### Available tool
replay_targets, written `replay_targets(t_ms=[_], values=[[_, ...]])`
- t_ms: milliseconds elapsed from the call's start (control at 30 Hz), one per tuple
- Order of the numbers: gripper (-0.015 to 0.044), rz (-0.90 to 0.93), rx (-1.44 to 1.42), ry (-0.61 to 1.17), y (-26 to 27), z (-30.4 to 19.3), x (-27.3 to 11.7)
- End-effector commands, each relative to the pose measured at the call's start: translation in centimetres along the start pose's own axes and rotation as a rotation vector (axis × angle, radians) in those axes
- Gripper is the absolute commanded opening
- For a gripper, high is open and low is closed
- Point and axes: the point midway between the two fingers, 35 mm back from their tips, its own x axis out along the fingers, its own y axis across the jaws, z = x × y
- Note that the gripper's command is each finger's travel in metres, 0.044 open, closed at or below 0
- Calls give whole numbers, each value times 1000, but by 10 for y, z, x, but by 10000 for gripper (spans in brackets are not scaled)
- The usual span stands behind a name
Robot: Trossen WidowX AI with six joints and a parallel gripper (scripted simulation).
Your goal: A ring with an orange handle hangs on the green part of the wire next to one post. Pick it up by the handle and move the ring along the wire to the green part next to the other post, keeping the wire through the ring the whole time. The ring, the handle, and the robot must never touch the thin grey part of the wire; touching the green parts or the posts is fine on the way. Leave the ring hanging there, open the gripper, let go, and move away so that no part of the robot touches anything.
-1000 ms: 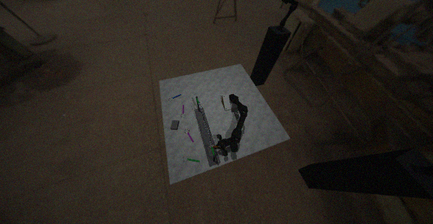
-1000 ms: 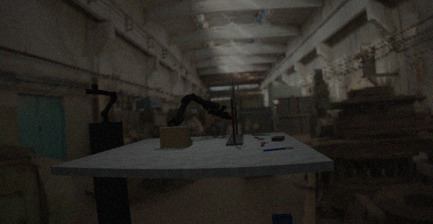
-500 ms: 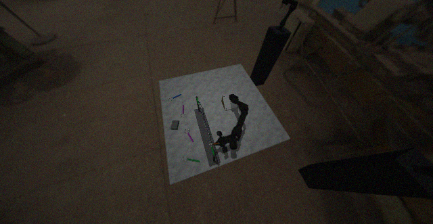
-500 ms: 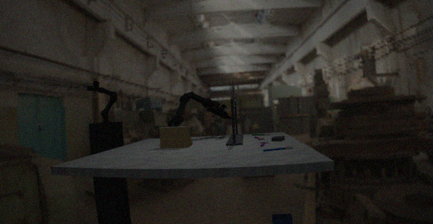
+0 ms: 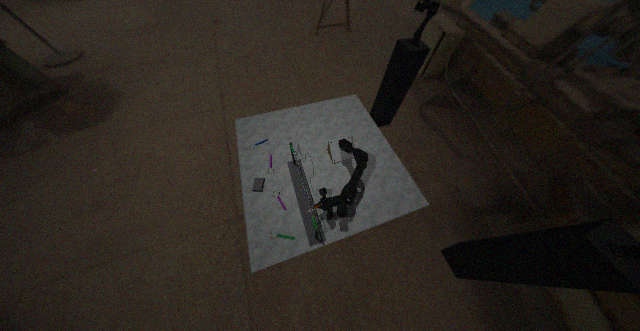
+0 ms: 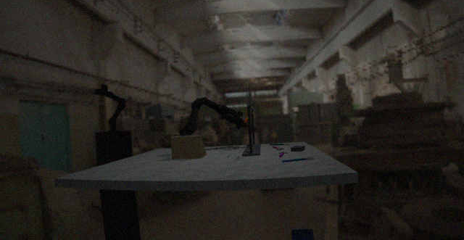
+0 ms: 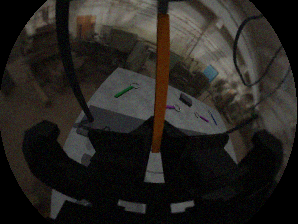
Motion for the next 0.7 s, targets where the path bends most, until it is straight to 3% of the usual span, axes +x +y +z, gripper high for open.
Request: replay_targets(t_ms=[0,667], values=[[-150,-53,-83,-4,-16,1,0],[-150,-288,-499,-9,-82,21,-11]])
